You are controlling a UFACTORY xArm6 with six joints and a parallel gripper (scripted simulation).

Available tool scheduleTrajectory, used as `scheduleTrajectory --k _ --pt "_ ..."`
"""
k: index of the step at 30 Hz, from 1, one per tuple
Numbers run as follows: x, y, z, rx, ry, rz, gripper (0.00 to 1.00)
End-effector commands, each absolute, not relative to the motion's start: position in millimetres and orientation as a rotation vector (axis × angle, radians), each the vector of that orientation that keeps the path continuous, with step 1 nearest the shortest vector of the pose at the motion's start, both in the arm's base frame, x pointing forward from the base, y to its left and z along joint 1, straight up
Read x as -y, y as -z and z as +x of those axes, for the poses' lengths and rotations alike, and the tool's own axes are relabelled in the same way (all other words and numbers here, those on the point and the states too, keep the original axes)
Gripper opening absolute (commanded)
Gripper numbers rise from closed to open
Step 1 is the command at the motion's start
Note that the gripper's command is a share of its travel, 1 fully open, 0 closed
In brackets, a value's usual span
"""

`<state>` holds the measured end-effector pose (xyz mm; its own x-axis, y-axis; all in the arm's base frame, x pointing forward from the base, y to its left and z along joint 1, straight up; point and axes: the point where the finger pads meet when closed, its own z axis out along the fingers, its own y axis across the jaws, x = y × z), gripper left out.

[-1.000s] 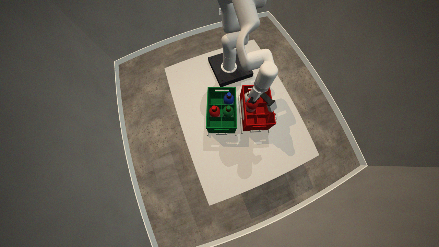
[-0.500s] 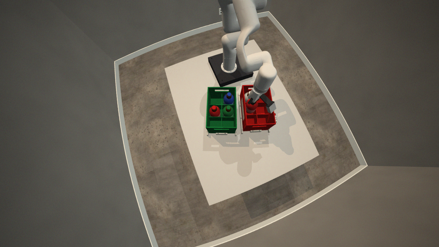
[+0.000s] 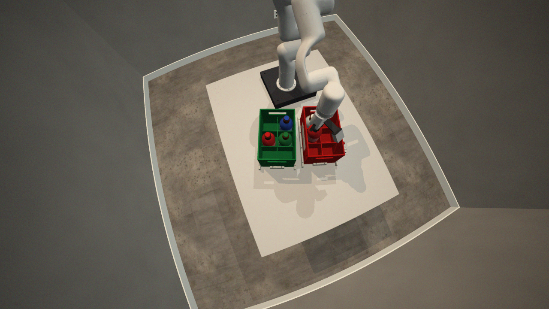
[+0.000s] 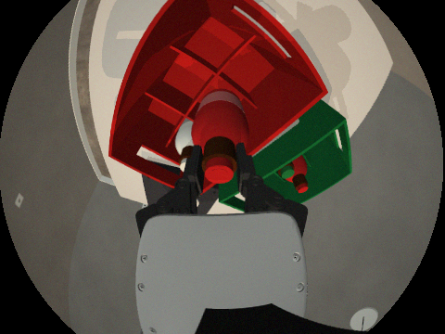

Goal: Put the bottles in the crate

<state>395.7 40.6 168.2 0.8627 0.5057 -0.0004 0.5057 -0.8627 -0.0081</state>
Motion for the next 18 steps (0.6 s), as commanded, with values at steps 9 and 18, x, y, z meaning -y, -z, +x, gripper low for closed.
scheduleTrajectory --k 9,18 --pt "-40.8 -159.4 397.3 0.821 0.004 -3.025 0.00" --pt "-40.9 -151.4 397.3 0.821 0.004 -3.025 0.00"
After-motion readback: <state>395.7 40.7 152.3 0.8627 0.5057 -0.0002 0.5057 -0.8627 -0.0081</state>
